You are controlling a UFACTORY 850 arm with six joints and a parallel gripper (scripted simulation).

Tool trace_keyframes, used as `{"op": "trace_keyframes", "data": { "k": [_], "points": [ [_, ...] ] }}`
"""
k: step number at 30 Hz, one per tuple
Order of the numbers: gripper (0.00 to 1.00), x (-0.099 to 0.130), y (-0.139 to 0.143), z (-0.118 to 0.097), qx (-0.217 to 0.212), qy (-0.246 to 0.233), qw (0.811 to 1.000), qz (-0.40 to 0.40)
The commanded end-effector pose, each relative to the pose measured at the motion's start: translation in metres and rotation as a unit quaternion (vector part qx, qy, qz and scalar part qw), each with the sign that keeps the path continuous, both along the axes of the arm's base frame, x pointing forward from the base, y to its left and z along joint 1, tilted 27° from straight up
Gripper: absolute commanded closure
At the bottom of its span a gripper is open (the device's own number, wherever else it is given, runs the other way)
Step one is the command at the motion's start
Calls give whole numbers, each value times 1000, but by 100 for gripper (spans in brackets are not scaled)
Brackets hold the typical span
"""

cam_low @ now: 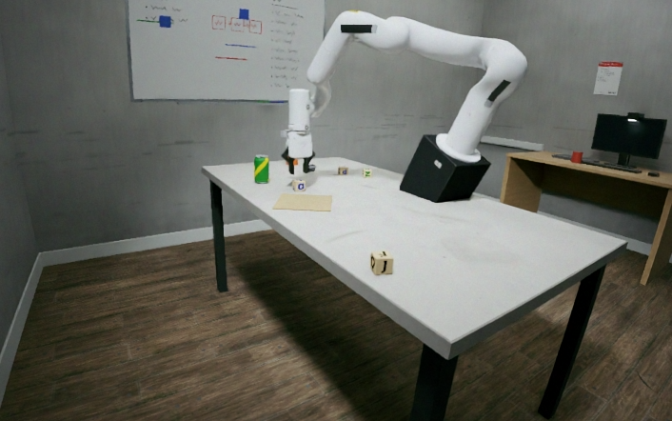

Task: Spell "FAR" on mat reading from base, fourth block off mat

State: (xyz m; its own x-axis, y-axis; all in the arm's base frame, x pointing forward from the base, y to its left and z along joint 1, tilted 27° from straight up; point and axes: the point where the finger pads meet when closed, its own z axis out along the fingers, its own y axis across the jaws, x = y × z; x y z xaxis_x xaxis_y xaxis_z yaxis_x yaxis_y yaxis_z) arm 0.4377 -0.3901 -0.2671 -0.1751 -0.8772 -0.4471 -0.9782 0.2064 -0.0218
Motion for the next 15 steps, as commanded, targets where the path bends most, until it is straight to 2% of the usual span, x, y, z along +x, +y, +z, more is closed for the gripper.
{"op": "trace_keyframes", "data": {
  "k": [1,8,9,15],
  "points": [
    [38,-1,-6,12,-1,0,1000,0],
    [38,-2,-9,20,-1,0,1000,0],
    [0,-2,-9,20,-1,0,1000,0],
    [0,-2,-9,20,-1,0,1000,0]
  ]
}}
